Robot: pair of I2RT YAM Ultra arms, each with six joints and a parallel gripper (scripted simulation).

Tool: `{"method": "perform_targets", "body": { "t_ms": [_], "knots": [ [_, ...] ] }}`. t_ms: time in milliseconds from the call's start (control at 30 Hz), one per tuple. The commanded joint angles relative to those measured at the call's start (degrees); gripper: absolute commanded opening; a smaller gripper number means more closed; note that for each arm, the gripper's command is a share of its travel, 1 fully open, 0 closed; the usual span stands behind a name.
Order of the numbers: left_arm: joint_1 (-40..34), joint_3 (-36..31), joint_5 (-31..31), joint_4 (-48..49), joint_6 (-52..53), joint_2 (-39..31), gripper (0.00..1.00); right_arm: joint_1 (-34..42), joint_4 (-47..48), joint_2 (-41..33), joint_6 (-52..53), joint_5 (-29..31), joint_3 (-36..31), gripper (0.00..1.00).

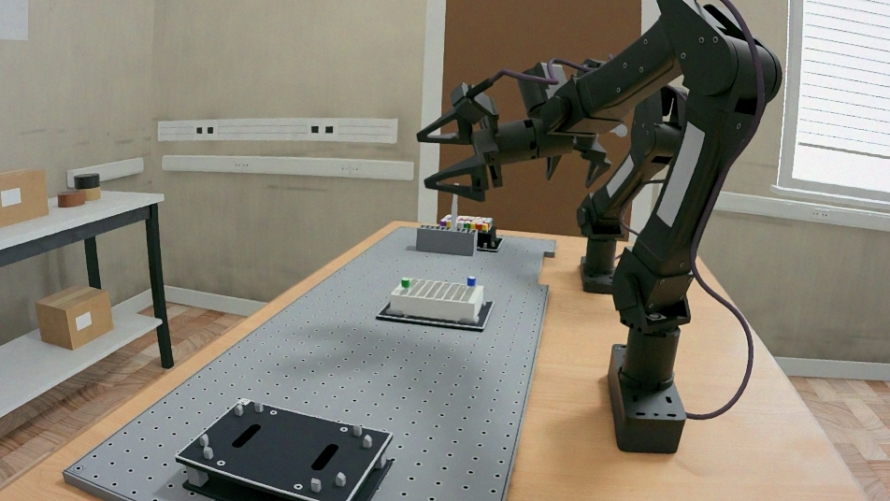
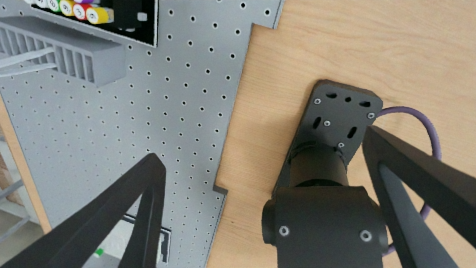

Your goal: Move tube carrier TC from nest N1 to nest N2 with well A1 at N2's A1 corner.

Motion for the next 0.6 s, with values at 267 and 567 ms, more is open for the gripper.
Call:
{"method": "perform_targets", "body": {
  "t_ms": [267,567],
  "knots": [
    [0.0,0.6,-0.6,-0.7,0.2,-0.4,1.00,0.0,-0.1,-0.3,-0.1,0.0,0.4,1.00],
    [0.0,0.4,-0.1,0.3,0.0,-0.2,1.00,0.0,0.1,0.0,0.0,0.0,0.2,1.00]
  ]
}}
